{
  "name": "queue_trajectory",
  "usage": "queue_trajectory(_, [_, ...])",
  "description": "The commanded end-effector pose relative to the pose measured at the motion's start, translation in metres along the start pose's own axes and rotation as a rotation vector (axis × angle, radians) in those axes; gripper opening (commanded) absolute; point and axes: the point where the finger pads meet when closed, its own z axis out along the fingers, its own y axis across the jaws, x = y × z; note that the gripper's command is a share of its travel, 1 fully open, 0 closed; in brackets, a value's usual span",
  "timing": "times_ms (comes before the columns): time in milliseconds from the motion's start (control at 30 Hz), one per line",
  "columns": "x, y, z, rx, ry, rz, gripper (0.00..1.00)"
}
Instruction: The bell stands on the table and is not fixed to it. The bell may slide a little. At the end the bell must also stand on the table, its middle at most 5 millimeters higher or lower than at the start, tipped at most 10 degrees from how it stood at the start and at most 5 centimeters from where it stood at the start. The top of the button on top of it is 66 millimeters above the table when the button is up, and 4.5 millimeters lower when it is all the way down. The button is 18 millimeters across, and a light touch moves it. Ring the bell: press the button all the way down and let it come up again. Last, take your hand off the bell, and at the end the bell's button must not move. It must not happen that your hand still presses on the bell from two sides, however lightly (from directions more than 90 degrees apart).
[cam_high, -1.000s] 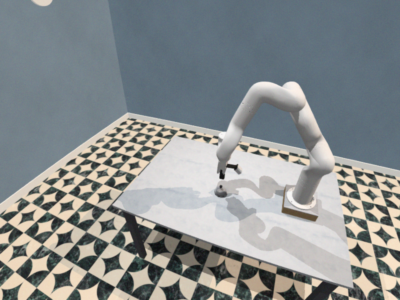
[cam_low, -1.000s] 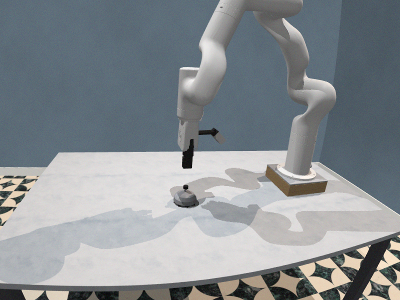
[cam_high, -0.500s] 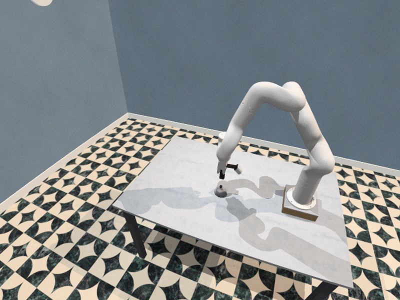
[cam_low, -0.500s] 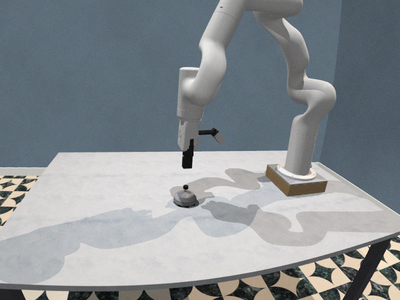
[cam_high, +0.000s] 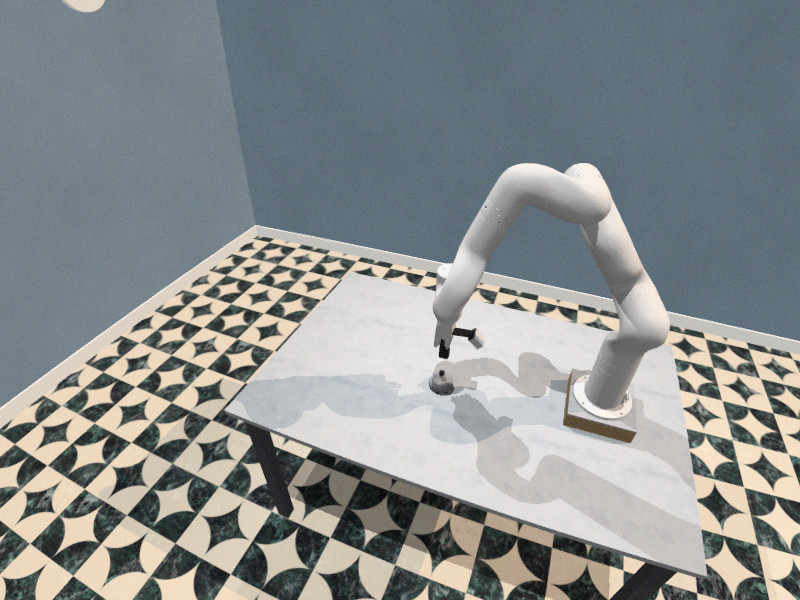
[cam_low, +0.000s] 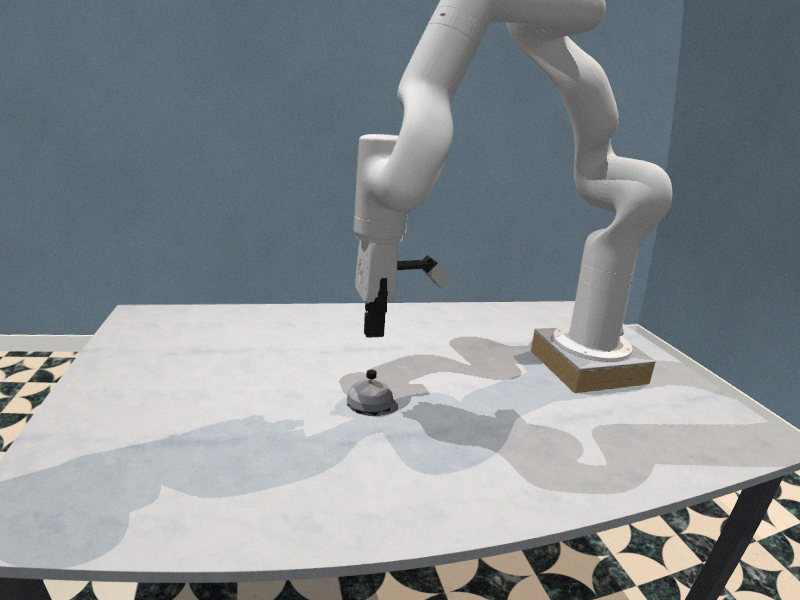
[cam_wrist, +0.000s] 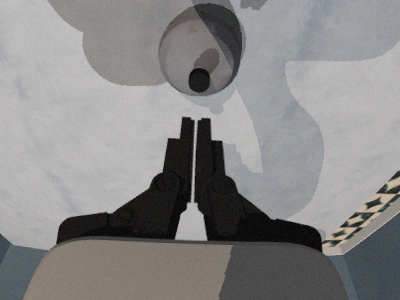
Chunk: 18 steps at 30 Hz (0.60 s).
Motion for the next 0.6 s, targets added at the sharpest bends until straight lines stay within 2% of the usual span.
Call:
queue_trajectory(0, [-0.001,0.000,0.000,0.000,-0.002,0.000,0.00])
queue_trajectory(567, [-0.001,0.001,0.013,0.004,-0.002,0.001,0.00])
